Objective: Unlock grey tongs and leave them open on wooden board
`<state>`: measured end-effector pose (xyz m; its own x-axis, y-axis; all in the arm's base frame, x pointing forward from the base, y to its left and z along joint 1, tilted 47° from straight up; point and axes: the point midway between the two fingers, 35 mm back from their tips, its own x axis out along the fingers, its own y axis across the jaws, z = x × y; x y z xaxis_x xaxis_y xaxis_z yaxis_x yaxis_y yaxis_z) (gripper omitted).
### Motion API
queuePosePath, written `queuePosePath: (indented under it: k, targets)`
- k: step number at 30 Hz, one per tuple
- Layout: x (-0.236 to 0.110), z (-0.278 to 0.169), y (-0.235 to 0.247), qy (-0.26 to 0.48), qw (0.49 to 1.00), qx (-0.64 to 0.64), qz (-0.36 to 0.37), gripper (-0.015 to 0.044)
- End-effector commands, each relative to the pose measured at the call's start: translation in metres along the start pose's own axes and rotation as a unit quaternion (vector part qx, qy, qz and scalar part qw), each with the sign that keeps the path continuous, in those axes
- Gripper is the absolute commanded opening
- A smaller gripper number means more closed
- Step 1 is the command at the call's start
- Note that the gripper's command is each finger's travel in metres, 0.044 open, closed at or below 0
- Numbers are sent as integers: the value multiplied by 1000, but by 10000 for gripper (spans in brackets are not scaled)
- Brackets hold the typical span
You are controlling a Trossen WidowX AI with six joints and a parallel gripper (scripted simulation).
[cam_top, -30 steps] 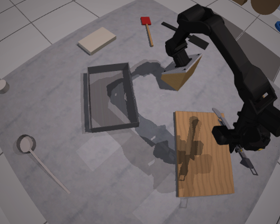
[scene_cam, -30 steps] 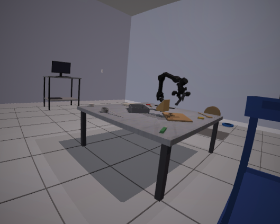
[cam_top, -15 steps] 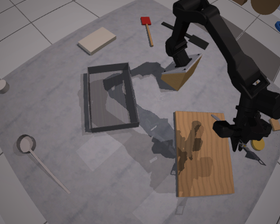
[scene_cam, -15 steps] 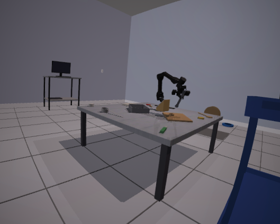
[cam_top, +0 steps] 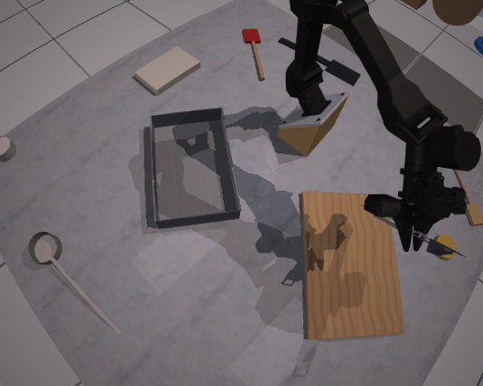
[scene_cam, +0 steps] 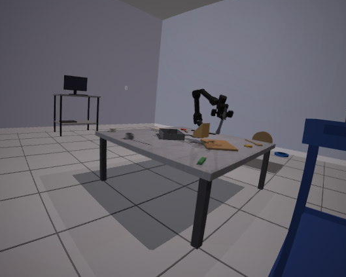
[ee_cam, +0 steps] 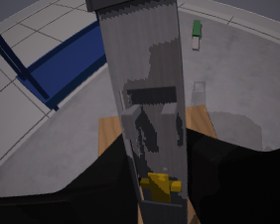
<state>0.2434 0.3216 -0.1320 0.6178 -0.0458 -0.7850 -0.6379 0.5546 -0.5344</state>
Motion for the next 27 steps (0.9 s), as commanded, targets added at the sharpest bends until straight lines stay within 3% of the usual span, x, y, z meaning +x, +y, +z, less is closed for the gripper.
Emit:
queuePosePath:
  k: [1,15,27]
  targets:
    - [-11,3,-3,-33,999,-1,-5,-150]
    - [-43,-1,-17,-125,992,8,-20,-150]
    - [-45,-1,-18,-130,991,8,-21,-150]
